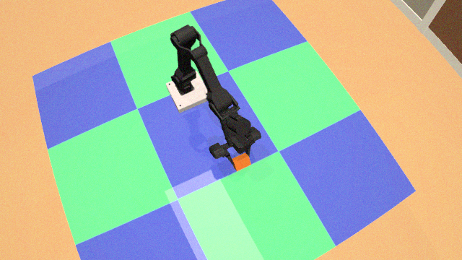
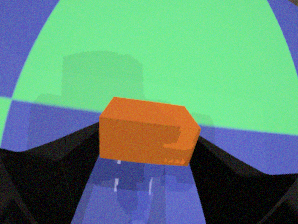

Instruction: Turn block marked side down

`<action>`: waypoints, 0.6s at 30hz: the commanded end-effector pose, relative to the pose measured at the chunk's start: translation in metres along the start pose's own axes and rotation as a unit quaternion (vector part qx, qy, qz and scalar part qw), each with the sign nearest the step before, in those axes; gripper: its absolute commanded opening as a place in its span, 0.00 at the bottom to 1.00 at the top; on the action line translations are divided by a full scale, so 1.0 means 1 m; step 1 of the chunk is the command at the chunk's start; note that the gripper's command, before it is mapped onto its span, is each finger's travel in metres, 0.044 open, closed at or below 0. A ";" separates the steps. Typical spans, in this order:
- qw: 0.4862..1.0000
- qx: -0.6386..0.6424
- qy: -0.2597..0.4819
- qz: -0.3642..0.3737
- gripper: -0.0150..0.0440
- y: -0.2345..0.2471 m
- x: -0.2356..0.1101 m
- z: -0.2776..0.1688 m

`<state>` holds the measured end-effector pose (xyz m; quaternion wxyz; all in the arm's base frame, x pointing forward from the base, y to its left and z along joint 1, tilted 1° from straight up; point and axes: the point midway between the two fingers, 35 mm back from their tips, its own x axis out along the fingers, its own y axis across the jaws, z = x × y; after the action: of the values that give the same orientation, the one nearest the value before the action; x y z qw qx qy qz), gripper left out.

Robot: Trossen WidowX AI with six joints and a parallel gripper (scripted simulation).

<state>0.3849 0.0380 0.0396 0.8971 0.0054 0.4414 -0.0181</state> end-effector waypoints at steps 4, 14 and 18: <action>0.999 -0.004 -0.044 -0.002 0.25 0.001 0.015 -0.005; 0.993 -0.005 -0.117 -0.002 0.25 0.001 0.026 -0.011; 0.989 -0.005 -0.146 -0.002 0.25 0.001 0.027 -0.014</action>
<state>0.3947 0.0395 0.0172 0.9494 0.0015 0.3137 -0.0168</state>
